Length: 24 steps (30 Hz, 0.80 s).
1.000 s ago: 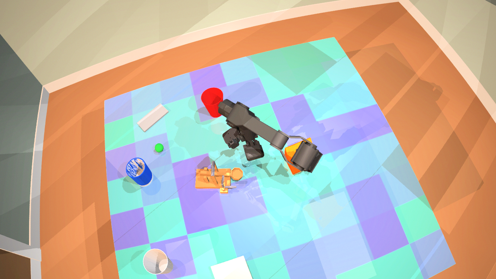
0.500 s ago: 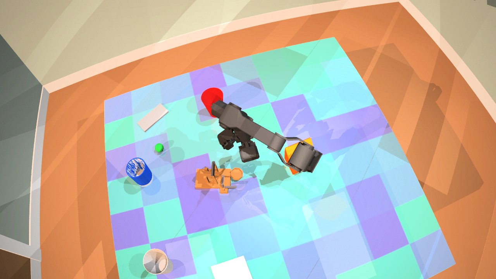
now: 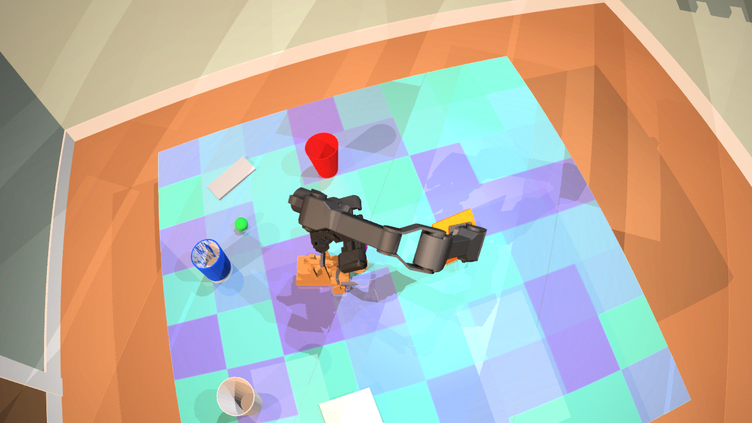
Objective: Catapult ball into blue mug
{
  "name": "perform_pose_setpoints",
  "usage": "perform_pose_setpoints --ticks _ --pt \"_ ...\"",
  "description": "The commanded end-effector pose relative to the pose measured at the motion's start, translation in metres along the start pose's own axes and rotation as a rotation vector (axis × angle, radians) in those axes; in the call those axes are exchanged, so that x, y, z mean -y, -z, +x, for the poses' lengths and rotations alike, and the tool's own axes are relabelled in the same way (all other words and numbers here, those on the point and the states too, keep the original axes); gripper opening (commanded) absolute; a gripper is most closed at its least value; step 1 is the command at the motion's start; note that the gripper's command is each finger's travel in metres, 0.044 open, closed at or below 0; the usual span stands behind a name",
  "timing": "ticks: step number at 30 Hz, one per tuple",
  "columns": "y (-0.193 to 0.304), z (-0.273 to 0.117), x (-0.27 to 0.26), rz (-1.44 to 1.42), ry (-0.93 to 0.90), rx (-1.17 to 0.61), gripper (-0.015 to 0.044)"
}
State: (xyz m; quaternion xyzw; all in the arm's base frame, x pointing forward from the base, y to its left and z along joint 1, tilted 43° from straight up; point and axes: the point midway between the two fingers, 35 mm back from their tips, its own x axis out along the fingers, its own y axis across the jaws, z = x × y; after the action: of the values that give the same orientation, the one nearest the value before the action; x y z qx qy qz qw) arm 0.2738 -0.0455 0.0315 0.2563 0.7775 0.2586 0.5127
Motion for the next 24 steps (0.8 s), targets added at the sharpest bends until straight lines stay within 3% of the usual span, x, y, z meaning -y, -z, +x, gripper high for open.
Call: perform_pose_setpoints --ticks 1,24 --pt "-0.012 0.006 -0.016 0.062 -0.005 -0.055 0.0000" --pt "-0.021 0.031 -0.016 0.088 -0.019 -0.109 0.0000"
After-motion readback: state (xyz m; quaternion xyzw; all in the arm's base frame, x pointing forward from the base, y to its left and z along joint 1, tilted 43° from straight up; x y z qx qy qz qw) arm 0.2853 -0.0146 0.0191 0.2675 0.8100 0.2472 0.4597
